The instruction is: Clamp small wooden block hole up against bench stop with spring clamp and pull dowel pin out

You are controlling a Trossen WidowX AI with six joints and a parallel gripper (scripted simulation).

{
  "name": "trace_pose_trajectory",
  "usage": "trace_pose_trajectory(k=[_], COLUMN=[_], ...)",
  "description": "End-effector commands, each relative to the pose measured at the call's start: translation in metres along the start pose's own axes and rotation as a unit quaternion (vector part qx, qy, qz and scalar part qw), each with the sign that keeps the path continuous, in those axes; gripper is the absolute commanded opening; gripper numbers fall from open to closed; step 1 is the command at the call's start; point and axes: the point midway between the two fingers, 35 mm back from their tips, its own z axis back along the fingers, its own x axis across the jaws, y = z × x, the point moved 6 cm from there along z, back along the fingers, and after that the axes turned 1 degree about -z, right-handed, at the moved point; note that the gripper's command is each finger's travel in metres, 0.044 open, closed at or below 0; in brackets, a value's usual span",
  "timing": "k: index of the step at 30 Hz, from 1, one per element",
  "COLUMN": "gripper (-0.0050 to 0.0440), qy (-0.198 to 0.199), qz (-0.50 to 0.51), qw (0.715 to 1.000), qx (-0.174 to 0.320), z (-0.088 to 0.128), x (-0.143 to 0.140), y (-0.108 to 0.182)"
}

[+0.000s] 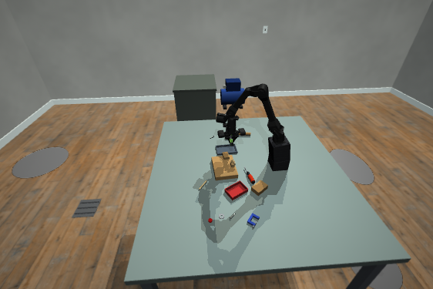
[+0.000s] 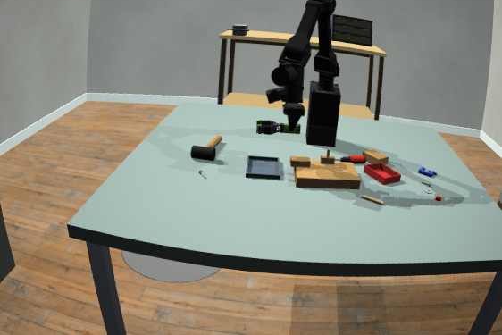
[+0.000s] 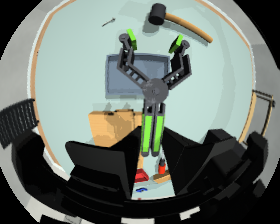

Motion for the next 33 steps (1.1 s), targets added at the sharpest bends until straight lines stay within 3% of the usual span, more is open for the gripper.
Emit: trace_pose_trajectory(k=[1, 33], gripper=[0.0, 0.0], qy=[0.0, 0.003], qz=[0.0, 0.0], qw=[1.0, 1.0], qx=[-0.003, -0.003], z=[0.0, -0.004], x=[0.003, 0.015], y=[0.004, 0.035])
